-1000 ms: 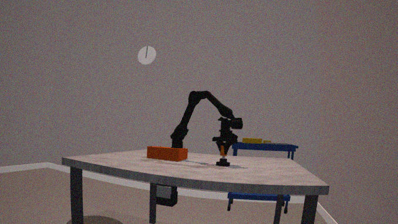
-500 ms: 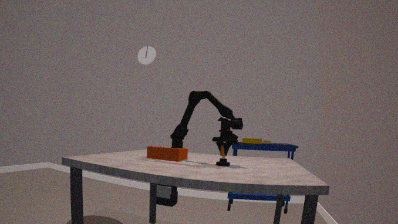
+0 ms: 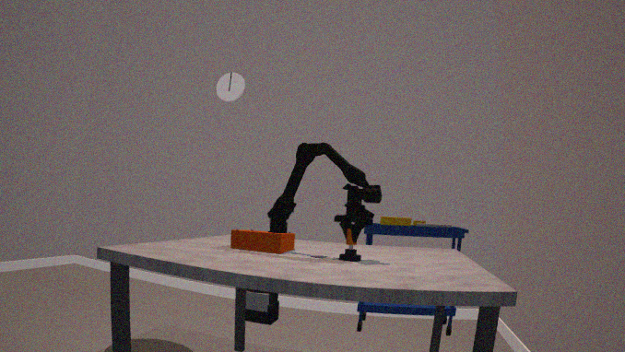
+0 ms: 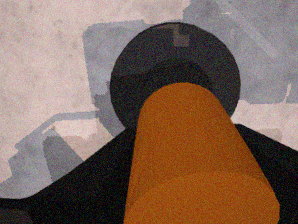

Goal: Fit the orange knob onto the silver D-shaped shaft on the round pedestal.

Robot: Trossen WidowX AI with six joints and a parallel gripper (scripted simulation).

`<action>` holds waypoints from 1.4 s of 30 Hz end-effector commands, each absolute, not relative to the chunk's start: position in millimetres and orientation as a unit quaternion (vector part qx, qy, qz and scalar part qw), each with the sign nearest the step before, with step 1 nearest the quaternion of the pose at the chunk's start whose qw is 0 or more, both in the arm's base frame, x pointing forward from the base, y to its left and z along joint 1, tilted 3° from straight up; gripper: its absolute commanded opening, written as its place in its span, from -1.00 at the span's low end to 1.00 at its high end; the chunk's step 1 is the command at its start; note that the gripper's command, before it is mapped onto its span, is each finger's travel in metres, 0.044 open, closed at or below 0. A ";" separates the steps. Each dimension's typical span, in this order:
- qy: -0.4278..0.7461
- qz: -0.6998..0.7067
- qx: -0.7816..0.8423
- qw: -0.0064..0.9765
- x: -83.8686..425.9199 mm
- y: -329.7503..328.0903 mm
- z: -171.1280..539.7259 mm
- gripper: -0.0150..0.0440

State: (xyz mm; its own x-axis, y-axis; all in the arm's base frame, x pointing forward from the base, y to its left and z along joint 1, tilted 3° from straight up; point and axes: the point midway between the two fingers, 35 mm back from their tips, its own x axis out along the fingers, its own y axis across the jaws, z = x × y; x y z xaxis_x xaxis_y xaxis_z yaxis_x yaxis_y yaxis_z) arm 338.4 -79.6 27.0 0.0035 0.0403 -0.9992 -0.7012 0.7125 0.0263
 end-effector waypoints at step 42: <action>0.675 0.201 -0.178 0.687 339.9 -80.5 29.8 -0.49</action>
